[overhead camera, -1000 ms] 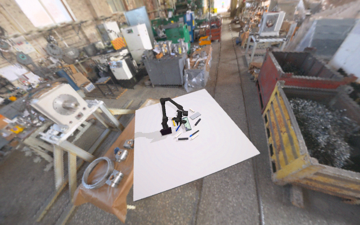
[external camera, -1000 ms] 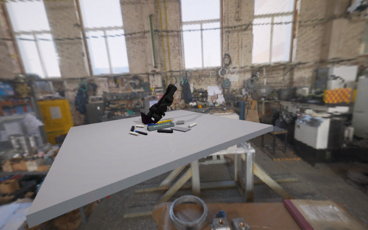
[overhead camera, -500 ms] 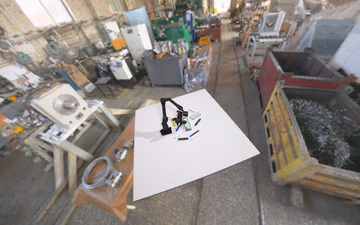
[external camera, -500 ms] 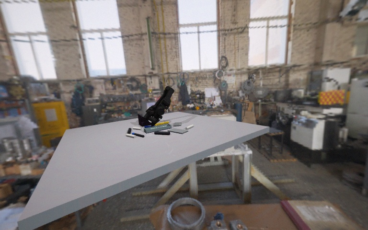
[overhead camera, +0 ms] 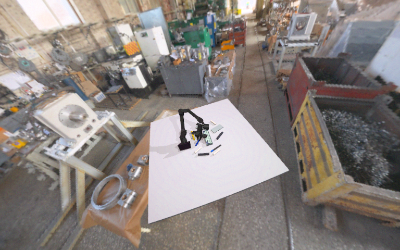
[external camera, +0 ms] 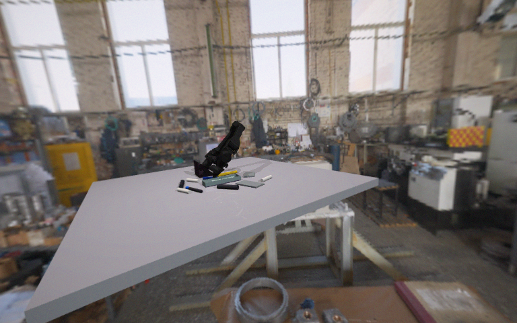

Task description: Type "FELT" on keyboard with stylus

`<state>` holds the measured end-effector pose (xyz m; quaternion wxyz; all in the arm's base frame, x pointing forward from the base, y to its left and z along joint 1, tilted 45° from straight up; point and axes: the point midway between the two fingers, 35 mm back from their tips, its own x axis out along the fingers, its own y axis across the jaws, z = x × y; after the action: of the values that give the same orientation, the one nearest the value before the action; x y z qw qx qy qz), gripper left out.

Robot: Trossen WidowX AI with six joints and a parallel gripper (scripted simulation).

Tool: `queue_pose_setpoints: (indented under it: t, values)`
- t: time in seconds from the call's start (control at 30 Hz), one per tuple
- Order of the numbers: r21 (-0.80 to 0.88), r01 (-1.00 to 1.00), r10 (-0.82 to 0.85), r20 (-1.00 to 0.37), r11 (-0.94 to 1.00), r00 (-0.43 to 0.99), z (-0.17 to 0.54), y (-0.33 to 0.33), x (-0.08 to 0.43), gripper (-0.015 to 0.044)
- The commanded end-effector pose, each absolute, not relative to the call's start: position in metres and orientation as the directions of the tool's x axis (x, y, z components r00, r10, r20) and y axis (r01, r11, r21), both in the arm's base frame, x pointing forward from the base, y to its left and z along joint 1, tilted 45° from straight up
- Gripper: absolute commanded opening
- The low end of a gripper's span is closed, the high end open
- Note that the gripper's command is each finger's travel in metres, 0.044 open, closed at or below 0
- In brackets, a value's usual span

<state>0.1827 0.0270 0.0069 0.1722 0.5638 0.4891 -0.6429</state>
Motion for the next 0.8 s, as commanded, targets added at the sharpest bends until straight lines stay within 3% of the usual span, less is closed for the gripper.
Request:
queue_pose_setpoints:
  t: [0.0,0.77]
  values:
    - [-0.435,0.773,0.332,-0.893,-0.462,-0.304,0.007,0.027,0.183,0.0005]
    - [-0.474,0.718,0.353,-0.876,-0.509,-0.328,0.039,-0.008,0.184,0.0]
